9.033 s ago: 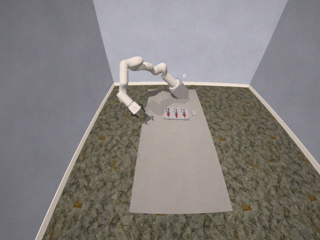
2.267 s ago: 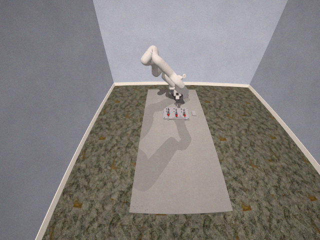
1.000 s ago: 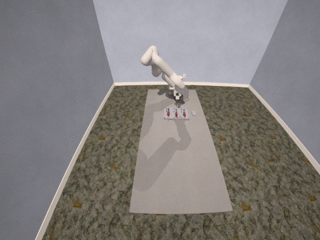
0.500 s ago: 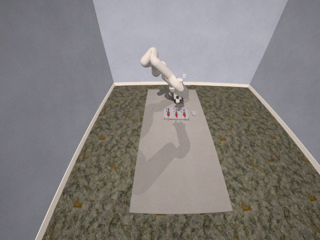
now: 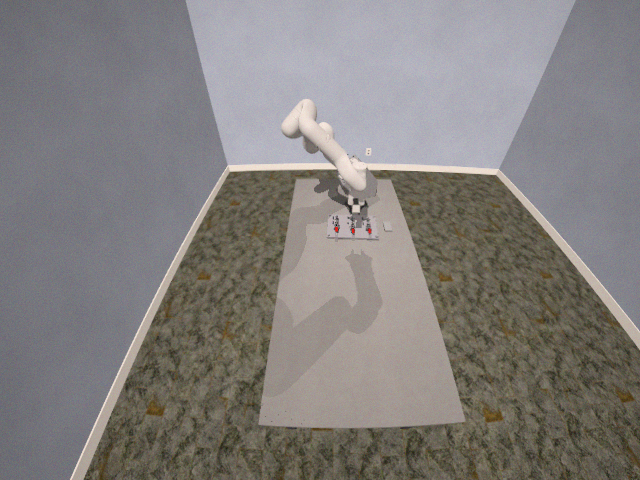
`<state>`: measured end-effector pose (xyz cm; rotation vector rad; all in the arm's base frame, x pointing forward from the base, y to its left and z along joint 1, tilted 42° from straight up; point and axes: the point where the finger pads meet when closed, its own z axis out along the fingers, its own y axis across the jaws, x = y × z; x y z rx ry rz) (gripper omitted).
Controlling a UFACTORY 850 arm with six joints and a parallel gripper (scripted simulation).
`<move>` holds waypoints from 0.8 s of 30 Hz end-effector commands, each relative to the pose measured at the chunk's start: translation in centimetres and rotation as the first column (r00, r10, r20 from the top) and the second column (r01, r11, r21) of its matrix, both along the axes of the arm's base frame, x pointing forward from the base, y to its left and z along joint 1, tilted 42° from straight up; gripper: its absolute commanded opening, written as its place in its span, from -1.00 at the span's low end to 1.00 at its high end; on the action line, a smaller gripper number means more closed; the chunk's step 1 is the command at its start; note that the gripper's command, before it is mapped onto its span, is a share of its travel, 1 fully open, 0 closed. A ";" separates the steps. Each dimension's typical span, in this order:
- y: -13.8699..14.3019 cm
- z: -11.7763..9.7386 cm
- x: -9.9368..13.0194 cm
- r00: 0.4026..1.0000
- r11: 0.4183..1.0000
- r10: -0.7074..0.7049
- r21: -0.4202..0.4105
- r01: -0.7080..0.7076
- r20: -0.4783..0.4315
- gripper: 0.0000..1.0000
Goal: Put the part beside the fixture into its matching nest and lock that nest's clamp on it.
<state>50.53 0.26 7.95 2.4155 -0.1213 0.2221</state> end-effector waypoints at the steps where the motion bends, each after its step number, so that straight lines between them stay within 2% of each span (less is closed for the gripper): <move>1: 0.0 0.1 0.4 1.000 1.000 0.000 0.000 0.000 0.000 -0.05; 11: -0.3 -0.3 0.5 1.000 1.000 0.000 0.000 0.000 0.000 -0.05; 24: -3.0 -3.3 1.0 1.000 1.000 0.000 0.000 0.000 0.000 -0.05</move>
